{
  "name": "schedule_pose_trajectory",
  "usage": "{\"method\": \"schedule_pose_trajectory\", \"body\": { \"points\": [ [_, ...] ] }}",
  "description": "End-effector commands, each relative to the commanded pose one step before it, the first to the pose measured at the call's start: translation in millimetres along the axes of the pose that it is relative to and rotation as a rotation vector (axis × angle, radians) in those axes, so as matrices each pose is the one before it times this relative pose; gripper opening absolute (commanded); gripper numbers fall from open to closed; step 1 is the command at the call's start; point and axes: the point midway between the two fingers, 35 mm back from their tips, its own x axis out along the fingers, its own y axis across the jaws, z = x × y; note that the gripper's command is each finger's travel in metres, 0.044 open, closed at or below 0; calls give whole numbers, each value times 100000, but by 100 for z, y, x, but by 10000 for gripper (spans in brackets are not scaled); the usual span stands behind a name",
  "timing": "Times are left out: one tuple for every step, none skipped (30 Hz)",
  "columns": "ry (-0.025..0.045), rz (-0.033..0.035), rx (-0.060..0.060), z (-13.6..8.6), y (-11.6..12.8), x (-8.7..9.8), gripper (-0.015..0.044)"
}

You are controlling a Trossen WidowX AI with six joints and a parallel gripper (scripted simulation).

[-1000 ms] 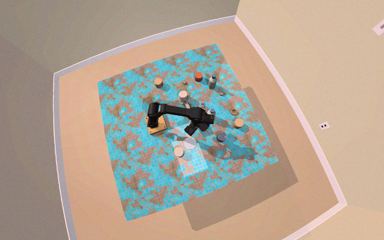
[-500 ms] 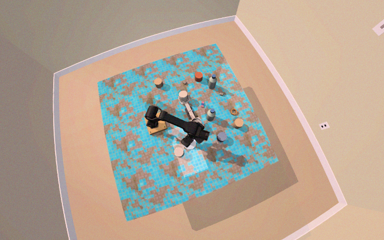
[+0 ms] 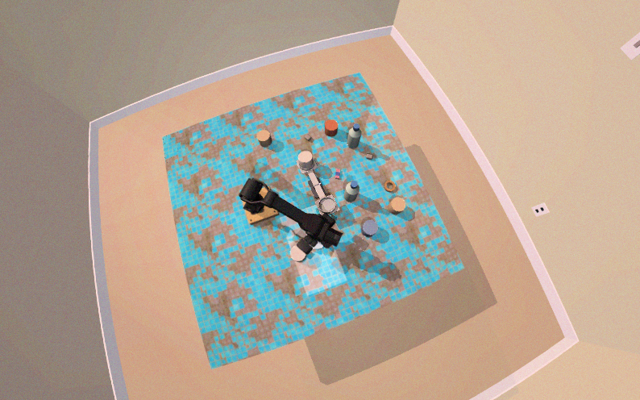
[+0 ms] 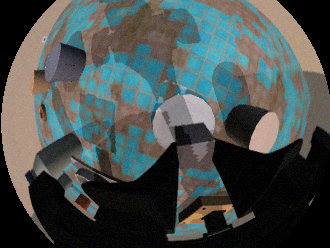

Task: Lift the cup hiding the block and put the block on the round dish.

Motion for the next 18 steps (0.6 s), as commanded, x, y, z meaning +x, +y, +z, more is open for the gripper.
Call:
{"method": "schedule_pose_trajectory", "body": {
  "points": [
    [1283,288,-455,-237,-108,2267,0],
    [3,-2,0,-25,-7,433,0],
    [2,-1,0,-19,-5,262,0],
    [1,0,0,-7,-2,87,0],
    [0,0,0,0,0,0,0],
    [0,0,0,0,0,0,0],
    [0,0,0,0,0,0,0],
    [0,0,0,0,0,0,0],
    [0,0,0,1,0,26,0],
    [0,0,0,2,0,52,0],
    [0,0,0,2,1,73,0],
    [0,0,0,2,1,95,0],
    [0,0,0,2,1,118,0],
    [0,0,0,2,1,142,0],
    [0,0,0,2,0,159,0],
    [1,0,0,1,0,164,0],
    [1,0,0,0,0,164,0],
    [1,-1,0,-1,0,164,0]
  ]
}}
